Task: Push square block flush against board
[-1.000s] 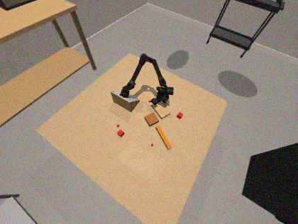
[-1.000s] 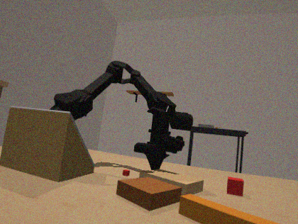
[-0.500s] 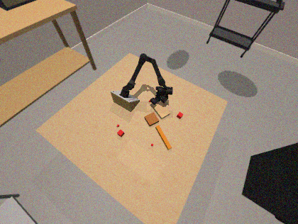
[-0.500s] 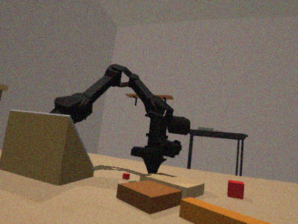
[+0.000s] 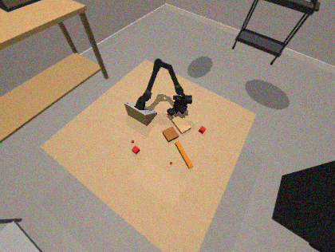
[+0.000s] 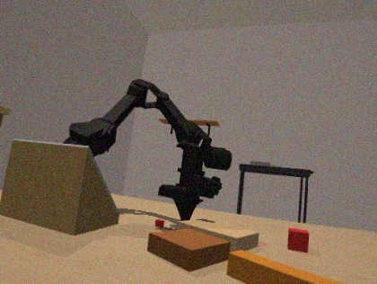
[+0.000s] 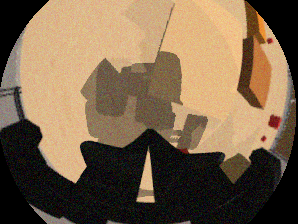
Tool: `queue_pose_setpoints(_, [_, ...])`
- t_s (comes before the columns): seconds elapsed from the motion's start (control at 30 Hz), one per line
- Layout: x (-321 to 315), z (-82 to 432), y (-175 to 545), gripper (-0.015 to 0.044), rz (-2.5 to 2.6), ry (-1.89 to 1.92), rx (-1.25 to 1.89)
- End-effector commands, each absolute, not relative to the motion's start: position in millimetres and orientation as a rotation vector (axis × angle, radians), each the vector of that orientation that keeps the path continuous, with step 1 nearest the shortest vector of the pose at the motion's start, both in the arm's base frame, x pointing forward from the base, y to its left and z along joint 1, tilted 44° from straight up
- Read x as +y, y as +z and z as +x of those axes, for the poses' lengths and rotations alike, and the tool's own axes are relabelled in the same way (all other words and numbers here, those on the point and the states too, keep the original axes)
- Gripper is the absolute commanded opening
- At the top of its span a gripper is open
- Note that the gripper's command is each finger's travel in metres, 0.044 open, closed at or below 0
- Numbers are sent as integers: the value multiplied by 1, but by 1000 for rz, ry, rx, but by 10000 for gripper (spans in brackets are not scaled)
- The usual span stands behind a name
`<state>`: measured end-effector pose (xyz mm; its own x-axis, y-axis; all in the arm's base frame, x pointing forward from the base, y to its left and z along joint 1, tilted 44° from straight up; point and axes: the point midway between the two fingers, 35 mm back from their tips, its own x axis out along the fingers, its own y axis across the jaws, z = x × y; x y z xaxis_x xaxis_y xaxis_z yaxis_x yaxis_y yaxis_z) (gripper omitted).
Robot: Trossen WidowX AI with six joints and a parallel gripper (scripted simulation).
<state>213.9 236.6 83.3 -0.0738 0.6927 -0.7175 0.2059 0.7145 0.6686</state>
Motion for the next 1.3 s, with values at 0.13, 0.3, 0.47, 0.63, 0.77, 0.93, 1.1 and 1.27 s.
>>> queue_pose_setpoints(0.13, [236, 208, 86, 0, 740, 470, 1632])
queue_pose_setpoints(0.3, [201, 211, 123, 0, 737, 469, 1629])
queue_pose_setpoints(0.47, [199, 211, 124, 0, 738, 470, 1629])
queue_pose_setpoints(0.63, [201, 222, 127, 0, 673, 535, 1599])
queue_pose_setpoints(0.77, [203, 240, 129, 0, 569, 637, 1546])
queue_pose_setpoints(0.93, [203, 264, 130, 0, 441, 753, 1471])
queue_pose_setpoints(1.1, [202, 287, 129, 0, 313, 862, 1391])
queue_pose_setpoints(1.27, [202, 310, 128, 0, 182, 974, 1308])
